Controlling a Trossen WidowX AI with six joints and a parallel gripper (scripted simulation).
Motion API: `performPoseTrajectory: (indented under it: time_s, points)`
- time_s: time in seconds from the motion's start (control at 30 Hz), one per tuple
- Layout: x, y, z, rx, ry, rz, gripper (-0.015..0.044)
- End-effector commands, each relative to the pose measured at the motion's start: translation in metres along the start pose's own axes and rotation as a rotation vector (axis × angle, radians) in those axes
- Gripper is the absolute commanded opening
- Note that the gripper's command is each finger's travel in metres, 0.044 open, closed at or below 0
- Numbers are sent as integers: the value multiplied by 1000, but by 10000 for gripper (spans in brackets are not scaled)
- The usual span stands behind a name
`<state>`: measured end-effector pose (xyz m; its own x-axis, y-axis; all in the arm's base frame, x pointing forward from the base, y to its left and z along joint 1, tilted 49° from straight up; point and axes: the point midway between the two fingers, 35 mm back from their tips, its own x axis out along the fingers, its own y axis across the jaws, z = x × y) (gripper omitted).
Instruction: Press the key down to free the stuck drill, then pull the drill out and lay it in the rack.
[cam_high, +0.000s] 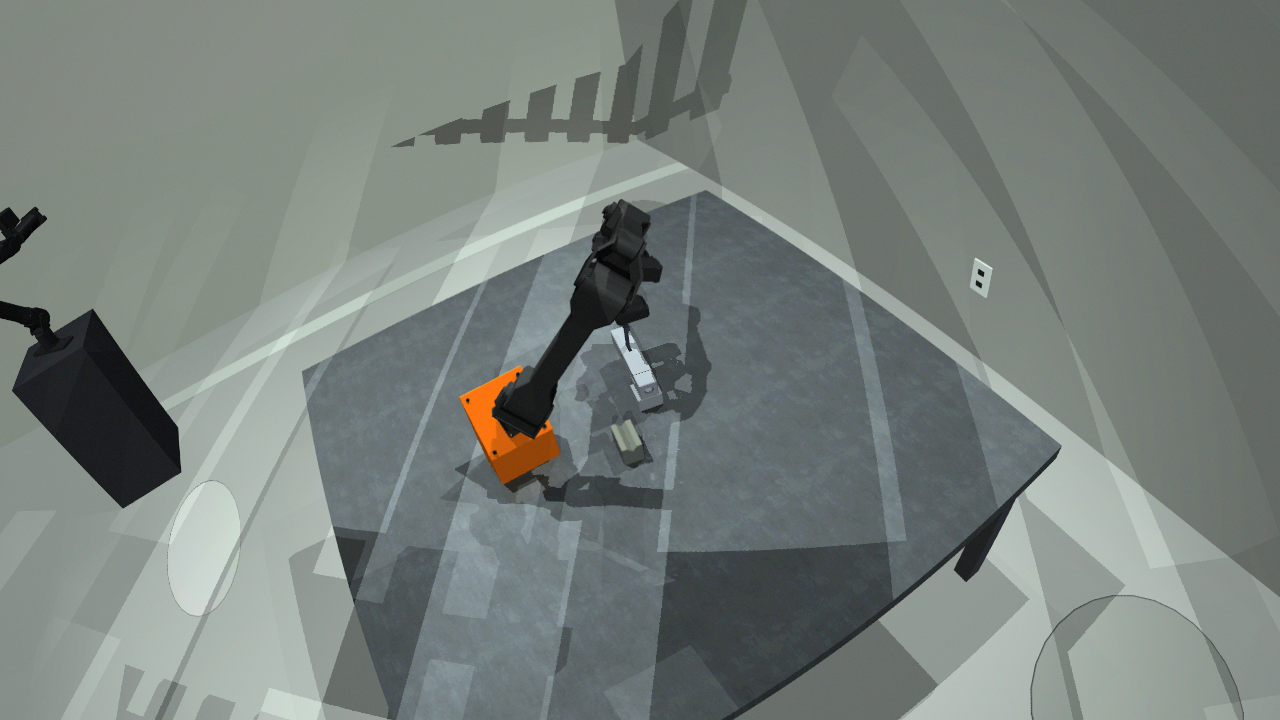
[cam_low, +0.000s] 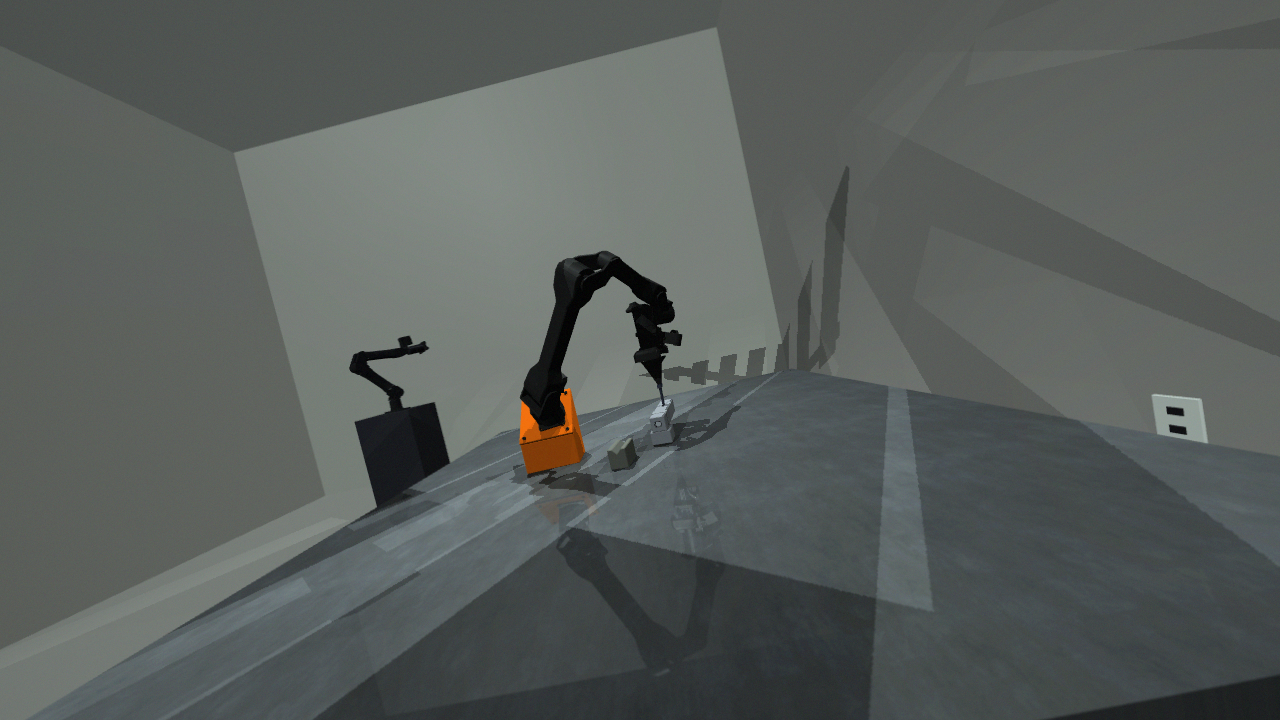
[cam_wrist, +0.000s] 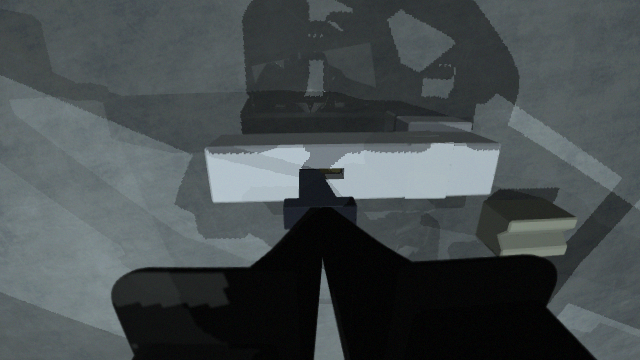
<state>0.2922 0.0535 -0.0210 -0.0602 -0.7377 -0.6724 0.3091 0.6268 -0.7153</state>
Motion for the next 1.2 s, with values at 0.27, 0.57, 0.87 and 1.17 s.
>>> performPoseTrajectory:
  time_s: [0.27, 0.57, 0.87, 1.17]
  points:
    - [9, 0, 0, 0, 4, -2, 0]
    - [12, 0, -1, 0, 4, -2, 0]
    - [15, 0, -3, 0, 4, -3, 0]
    - [18, 0, -5, 0, 4, -3, 0]
